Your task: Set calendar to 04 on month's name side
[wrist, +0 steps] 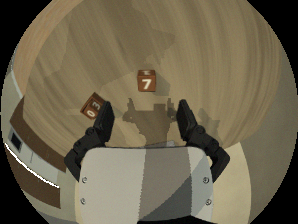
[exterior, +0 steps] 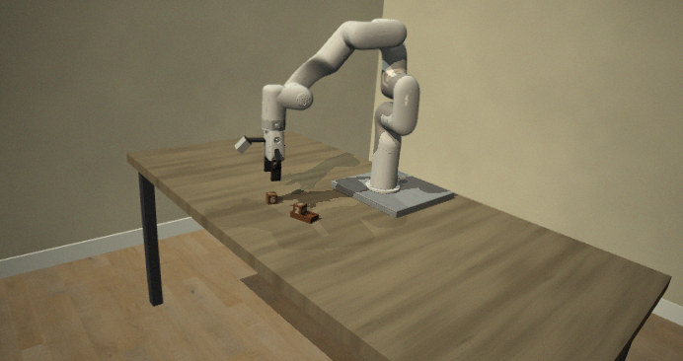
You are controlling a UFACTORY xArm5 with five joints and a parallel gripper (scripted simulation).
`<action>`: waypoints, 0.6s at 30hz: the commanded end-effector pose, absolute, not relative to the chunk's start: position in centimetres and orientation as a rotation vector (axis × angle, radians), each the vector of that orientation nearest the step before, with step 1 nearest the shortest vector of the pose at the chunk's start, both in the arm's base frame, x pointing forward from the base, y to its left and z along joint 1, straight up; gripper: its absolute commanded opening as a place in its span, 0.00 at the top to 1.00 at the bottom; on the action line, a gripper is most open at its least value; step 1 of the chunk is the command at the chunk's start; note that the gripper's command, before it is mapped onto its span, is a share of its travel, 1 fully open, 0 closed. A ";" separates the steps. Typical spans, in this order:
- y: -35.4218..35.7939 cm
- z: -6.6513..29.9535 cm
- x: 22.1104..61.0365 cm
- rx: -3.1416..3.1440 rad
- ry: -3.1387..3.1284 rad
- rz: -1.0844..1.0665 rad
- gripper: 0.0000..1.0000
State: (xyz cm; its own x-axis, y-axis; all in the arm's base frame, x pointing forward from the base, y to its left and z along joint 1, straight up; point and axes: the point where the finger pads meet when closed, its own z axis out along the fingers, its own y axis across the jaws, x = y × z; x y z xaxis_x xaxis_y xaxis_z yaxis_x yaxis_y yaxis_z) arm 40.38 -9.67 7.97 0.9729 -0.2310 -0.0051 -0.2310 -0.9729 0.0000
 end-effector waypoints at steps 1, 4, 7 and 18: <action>-9.7 8.1 40.5 -3.120 0.365 0.001 0.00; -9.7 8.1 40.5 -3.120 0.365 0.001 0.00; -9.7 8.1 40.5 -3.120 0.369 0.001 0.00; -9.7 8.1 40.5 -3.093 0.552 0.001 0.00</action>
